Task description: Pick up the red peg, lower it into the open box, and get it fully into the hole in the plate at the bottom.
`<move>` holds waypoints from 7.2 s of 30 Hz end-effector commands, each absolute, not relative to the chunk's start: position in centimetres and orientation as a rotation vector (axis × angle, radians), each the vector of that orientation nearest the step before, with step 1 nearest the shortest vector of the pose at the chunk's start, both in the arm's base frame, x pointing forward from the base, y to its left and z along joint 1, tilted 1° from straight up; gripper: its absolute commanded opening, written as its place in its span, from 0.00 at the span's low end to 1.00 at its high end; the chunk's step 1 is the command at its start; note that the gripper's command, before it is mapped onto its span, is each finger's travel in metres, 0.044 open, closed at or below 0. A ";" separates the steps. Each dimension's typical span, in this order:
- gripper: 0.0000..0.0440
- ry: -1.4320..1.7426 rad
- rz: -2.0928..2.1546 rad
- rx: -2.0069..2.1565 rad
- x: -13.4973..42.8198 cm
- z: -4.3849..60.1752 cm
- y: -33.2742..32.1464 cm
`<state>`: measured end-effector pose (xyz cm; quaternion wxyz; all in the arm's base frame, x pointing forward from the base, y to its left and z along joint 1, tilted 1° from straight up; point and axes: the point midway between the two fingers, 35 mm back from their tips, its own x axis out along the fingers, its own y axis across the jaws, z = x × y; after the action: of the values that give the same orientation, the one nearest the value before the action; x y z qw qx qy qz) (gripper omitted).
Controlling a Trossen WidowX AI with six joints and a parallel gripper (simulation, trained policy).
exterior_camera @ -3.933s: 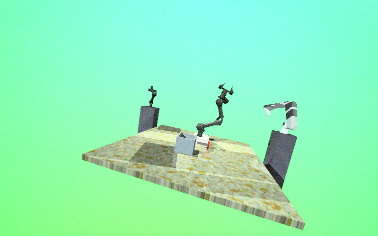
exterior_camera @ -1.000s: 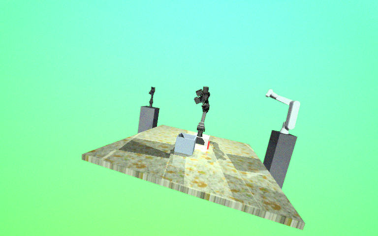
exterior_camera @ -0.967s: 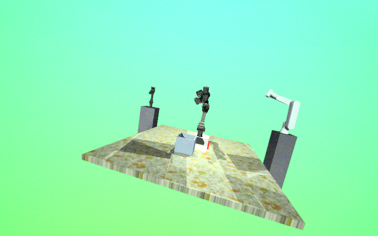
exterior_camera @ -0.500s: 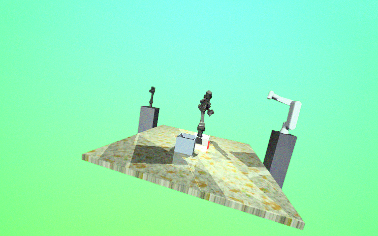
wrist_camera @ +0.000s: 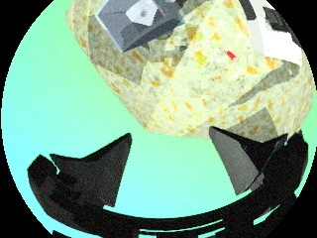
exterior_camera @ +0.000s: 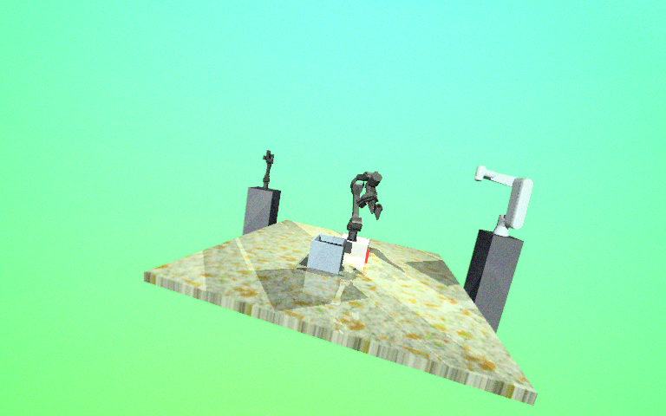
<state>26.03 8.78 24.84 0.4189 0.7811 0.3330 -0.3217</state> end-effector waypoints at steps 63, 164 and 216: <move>0.85 1.339 -1.180 1.007 16.6 0.5 9.4; 0.00 1.063 -0.962 1.115 28.3 15.3 -4.0; 0.00 1.173 -0.944 1.030 33.1 5.2 -11.0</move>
<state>32.99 -10.96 5.87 0.6126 0.4510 0.5022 -0.4111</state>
